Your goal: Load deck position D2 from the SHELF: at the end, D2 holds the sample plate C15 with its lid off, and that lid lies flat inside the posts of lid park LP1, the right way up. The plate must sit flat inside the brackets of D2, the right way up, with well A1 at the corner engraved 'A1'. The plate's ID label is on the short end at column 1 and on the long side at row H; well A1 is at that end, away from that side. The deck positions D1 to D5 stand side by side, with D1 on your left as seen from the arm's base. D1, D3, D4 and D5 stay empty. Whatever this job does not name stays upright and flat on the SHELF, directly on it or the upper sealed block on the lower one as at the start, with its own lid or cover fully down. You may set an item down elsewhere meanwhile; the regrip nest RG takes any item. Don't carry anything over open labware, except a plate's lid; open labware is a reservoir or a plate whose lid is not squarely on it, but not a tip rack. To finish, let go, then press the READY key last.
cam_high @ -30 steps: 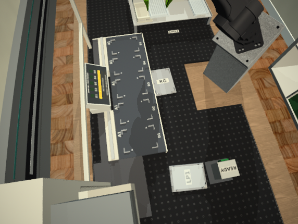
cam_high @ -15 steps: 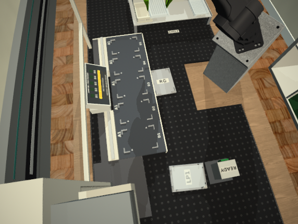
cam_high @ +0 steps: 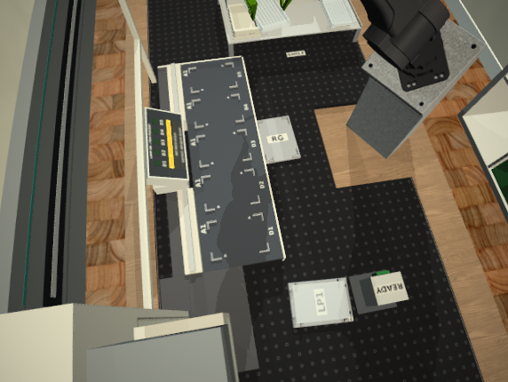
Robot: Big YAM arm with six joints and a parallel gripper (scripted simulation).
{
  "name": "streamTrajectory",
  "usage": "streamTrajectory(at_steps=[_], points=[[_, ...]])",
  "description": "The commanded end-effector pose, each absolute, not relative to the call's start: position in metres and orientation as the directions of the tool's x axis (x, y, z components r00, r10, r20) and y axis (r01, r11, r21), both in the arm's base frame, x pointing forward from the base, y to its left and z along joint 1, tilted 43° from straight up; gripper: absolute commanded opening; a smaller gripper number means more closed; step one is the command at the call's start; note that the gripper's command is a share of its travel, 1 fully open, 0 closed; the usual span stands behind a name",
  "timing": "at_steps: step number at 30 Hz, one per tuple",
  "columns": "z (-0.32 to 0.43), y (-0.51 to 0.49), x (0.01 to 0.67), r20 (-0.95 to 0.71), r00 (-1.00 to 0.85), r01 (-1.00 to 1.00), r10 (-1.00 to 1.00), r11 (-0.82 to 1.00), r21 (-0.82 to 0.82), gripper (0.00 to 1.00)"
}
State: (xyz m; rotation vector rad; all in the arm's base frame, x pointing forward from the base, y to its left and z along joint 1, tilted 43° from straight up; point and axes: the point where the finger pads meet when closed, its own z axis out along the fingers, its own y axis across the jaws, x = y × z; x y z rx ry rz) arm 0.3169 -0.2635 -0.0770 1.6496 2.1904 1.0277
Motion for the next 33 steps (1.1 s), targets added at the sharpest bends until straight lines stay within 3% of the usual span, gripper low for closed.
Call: streamTrajectory(at_steps=[1,16,33], points=[[-0.0591,-0.2878,0.3208,0.135,-0.392,0.716,0.91,0.21,0.666,0.0],[-0.059,-0.2878,0.3209,-0.068,-0.586,0.568,0.808,0.469,0.676,0.0],[-0.0589,-0.2881,0.3208,-0.2,-0.685,0.442,0.7,0.618,0.65,0.0]])
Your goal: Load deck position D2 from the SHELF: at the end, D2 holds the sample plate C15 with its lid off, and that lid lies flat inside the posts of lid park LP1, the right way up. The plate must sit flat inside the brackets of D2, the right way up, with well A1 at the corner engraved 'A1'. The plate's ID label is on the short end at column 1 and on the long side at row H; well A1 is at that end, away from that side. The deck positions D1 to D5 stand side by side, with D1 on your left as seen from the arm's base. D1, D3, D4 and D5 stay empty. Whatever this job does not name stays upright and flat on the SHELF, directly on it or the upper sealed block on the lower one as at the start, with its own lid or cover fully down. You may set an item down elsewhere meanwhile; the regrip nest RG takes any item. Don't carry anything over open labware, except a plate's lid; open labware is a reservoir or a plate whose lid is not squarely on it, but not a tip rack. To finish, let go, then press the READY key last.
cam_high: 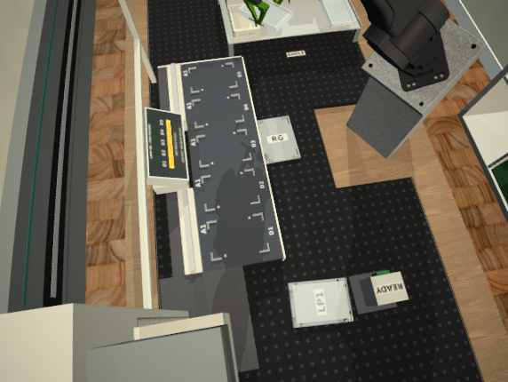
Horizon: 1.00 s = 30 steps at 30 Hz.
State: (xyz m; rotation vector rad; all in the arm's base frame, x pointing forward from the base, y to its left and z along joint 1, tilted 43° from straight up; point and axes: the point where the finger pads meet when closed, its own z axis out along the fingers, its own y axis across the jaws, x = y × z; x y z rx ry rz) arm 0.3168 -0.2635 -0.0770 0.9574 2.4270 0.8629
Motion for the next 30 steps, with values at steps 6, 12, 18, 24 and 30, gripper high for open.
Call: streamTrajectory(at_steps=[6,12,18,24,30], points=[[-0.0589,-0.2882,0.3208,-0.2,-0.685,0.442,0.7,0.618,0.65,0.0],[-0.0589,-0.2883,0.3208,-0.2,-0.685,0.442,0.7,0.618,0.65,0.0],[-0.0591,-0.2876,0.3209,-0.2,-0.686,0.442,0.7,0.618,0.65,0.0],[-0.0591,-0.2876,0.3209,-0.199,-0.686,0.442,0.7,0.618,0.65,0.0],[-0.0589,-0.2882,0.3208,-0.213,-0.694,0.428,0.688,0.632,0.646,0.0]])
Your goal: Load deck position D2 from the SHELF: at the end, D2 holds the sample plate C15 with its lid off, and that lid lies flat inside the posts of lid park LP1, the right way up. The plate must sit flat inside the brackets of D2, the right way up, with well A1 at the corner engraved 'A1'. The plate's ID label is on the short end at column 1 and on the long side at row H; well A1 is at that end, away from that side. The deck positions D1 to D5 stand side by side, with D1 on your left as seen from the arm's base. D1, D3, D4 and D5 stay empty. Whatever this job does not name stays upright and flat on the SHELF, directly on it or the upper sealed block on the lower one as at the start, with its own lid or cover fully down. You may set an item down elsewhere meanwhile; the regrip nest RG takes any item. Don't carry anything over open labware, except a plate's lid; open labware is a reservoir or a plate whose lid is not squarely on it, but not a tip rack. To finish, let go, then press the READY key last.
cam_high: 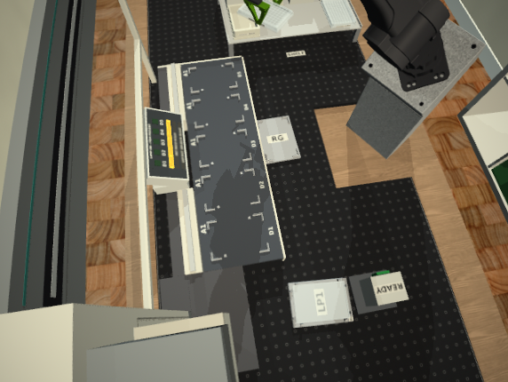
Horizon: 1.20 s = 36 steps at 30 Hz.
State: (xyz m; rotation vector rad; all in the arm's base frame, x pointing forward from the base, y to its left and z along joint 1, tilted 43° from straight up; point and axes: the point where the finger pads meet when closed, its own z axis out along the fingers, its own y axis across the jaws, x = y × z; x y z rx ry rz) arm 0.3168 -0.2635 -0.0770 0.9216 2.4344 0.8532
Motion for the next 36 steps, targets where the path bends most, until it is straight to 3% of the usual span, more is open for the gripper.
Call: streamTrajectory(at_steps=[1,36], points=[[-0.0589,-0.2881,0.3209,-0.226,-0.702,0.414,0.675,0.646,0.642,0.0],[-0.0591,-0.2873,0.321,-0.556,-0.812,-0.072,0.175,0.917,0.393,0.0]])
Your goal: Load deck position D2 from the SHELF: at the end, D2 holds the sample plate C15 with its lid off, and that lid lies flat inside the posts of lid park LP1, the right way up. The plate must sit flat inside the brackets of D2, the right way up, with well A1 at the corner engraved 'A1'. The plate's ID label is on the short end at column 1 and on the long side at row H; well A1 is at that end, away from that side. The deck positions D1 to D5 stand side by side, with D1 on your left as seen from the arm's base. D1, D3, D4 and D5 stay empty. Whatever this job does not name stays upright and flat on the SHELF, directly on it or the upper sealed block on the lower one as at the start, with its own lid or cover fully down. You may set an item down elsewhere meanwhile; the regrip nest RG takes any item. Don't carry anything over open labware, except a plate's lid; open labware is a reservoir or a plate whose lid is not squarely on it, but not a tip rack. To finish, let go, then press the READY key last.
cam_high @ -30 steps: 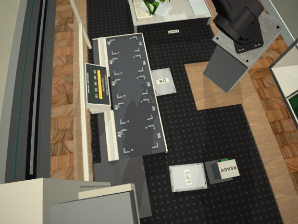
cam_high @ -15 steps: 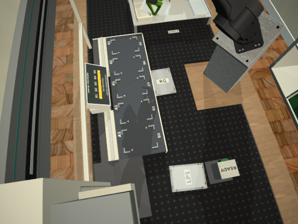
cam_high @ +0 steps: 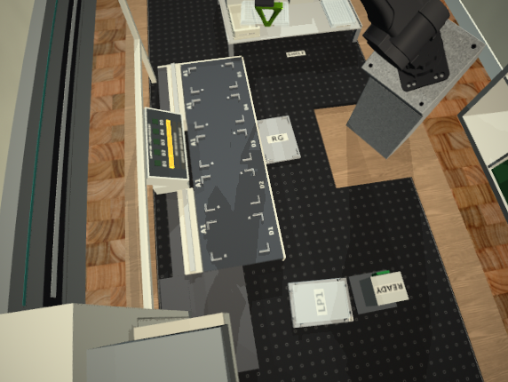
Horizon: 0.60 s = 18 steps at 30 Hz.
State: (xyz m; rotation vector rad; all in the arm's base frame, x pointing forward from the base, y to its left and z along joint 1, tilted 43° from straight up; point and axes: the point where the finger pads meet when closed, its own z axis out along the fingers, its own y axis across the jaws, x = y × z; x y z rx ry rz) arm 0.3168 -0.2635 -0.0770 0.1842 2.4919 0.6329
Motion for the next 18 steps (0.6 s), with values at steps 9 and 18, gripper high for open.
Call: streamTrajectory(at_steps=[9,18], points=[[-0.0591,-0.2873,0.3209,-0.599,-0.798,-0.166,0.066,0.931,0.325,0.0],[-0.059,-0.2876,0.3208,-0.599,-0.798,-0.166,0.066,0.931,0.325,0.0]])
